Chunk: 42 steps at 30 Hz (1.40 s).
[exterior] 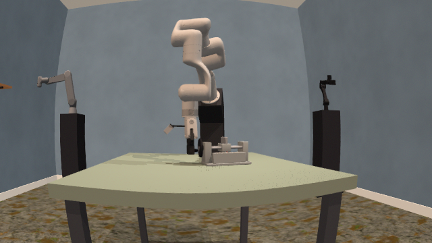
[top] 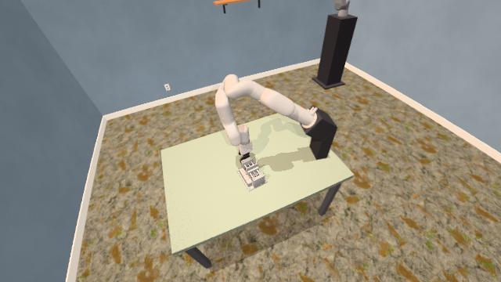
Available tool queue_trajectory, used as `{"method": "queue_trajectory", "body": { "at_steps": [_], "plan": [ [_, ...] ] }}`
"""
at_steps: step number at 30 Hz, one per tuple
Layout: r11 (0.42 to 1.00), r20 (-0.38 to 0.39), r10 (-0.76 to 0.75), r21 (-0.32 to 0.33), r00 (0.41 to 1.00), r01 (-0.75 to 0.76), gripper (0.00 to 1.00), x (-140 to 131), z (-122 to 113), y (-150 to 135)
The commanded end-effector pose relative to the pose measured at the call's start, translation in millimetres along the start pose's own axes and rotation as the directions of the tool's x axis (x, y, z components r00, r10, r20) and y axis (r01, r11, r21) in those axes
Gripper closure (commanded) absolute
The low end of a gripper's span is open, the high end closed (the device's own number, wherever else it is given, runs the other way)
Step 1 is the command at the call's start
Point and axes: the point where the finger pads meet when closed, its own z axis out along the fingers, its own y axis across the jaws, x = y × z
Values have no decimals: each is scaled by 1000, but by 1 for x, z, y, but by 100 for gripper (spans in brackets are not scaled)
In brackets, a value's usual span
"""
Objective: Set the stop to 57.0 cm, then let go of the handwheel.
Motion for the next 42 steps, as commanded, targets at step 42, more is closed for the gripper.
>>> {"method": "queue_trajectory", "body": {
  "at_steps": [42],
  "plan": [
    [1000,-1,1,-1,1000,-1,94,0,-16,-57]
  ]
}}
